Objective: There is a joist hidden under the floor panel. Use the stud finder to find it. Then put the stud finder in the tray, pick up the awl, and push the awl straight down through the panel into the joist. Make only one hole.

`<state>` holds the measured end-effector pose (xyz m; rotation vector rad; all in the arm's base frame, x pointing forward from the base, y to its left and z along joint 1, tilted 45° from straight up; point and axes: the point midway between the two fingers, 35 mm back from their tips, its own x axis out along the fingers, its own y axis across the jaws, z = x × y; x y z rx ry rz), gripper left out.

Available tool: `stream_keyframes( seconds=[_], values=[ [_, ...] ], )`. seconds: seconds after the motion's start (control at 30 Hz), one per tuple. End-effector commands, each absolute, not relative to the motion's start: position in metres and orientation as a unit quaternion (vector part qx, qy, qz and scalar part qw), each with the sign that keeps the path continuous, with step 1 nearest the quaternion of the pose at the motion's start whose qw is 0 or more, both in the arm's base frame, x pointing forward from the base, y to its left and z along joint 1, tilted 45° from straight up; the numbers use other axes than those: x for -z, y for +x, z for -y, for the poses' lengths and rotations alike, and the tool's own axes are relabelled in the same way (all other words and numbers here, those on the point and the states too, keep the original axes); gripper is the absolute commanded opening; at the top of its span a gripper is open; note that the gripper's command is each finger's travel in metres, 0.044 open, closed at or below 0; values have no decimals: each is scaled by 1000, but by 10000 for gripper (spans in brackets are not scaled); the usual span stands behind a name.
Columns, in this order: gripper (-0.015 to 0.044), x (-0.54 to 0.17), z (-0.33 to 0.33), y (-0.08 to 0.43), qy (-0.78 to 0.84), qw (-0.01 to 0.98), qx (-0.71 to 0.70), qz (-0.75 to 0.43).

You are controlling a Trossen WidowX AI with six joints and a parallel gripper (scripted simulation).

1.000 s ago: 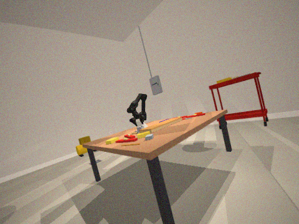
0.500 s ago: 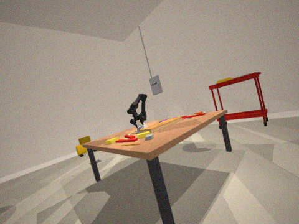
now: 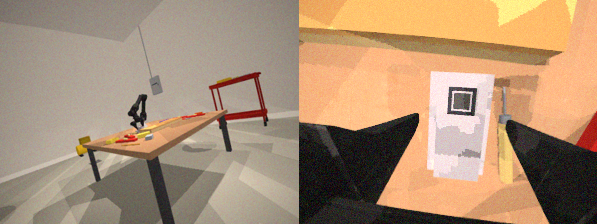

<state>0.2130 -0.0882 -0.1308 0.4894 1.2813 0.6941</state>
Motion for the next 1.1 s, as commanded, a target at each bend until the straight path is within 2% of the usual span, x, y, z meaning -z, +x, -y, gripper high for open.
stream_keyframes(
  seconds=[0.0,0.1,0.23,1.07],
  values=[
    [440,136,81,211,225,718,-314,-579],
    [440,138,79,210,225,718,-314,-579],
    [335,138,79,210,225,718,-314,-579],
    [168,138,79,210,225,718,-314,-579]
  ],
)
